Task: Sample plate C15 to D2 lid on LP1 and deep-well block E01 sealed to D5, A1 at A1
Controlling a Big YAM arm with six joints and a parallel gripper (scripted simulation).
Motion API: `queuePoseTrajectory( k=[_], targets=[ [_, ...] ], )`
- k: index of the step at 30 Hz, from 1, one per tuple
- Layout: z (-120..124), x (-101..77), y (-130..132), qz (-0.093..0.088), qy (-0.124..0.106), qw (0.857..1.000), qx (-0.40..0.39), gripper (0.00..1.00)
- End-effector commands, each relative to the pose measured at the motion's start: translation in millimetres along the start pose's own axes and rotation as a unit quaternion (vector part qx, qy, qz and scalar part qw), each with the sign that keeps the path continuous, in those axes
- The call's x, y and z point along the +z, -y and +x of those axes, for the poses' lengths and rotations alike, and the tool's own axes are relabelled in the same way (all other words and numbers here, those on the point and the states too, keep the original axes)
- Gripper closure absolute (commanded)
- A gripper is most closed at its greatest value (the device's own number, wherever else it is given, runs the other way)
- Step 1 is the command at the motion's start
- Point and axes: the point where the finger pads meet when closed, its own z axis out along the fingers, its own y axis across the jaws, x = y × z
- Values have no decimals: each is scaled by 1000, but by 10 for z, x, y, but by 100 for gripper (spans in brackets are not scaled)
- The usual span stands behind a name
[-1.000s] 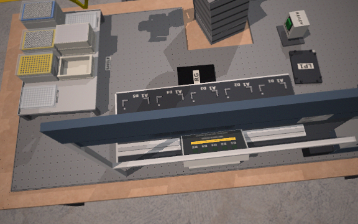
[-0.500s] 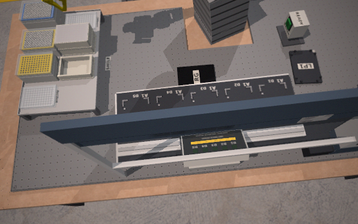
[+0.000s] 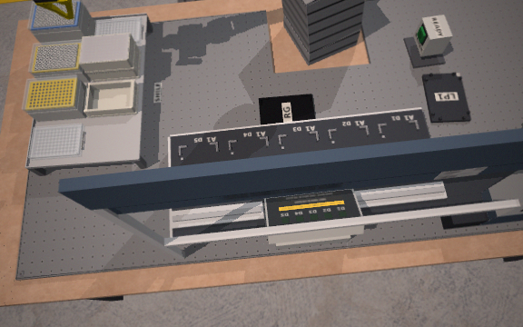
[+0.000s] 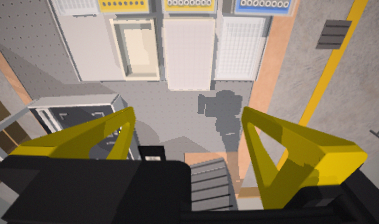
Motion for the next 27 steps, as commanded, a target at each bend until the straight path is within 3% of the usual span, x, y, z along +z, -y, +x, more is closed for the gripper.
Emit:
queuePoseTrajectory(
  k=[1,27],
  targets=[
    [-91,-24,43,-1,5,1000,1,0],
    [-119,-45,38,-2,8,1000,1,0]
  ],
)
